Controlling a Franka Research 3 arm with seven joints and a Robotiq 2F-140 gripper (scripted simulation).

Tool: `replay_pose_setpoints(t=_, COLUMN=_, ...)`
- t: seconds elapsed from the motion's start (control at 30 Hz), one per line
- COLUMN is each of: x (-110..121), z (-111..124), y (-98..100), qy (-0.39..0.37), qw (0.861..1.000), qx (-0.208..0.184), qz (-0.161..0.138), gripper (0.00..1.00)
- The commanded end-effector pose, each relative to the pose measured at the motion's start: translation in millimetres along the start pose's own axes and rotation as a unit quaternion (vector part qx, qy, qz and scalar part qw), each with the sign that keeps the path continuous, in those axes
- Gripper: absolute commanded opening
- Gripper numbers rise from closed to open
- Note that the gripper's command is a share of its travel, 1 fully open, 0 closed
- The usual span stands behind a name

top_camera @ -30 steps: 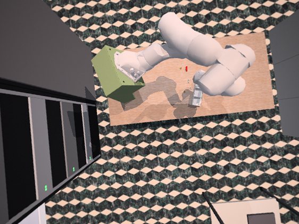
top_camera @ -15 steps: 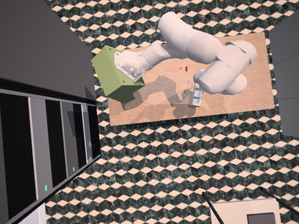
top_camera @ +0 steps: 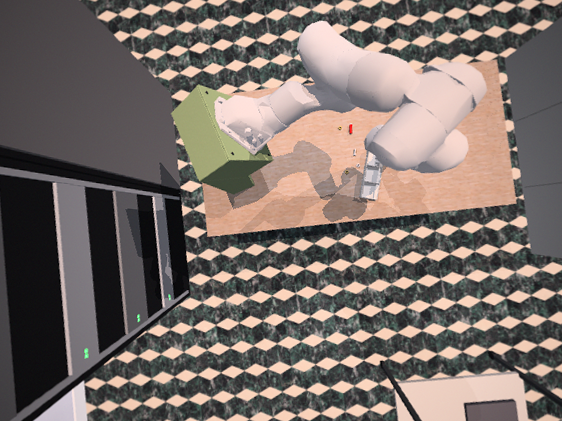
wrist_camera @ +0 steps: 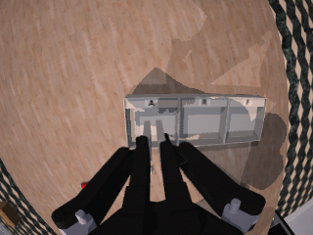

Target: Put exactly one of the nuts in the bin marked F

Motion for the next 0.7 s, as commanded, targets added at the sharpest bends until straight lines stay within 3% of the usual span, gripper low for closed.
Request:
replay_pose_setpoints(t=0.0, x=-1, z=0, y=6.5, qy=0.013, qw=1.000, qx=-0.003, qz=-0.004, gripper=0.05)
replay_pose_setpoints(t=0.3, x=-1, z=0, y=6.5, qy=0.013, qw=1.000, qx=-0.003, qz=-0.004, gripper=0.05)
replay_pose_setpoints(t=0.53, x=-1, z=-1, y=64.8, qy=0.013, qw=1.000, qx=-0.003, qz=-0.004, gripper=0.05)
replay_pose_setpoints(t=0.6, x=-1, z=-1, y=64.8, qy=0.013, qw=1.000, qx=-0.003, qz=-0.004, gripper=0.05)
replay_pose_setpoints(t=0.67, x=-1, z=-1, y=81.5, qy=0.013, qw=1.000, qx=-0.003, qz=-0.004, gripper=0.05)
Point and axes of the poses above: the point where the finger pads meet when closed, its own y axis back along the fingers, its own x axis across the jaws, z = x × y, the point moved 7 cm from there along y, back along the fingers, and after that the axes turned 4 degrees about -y, right-handed, at the moved point
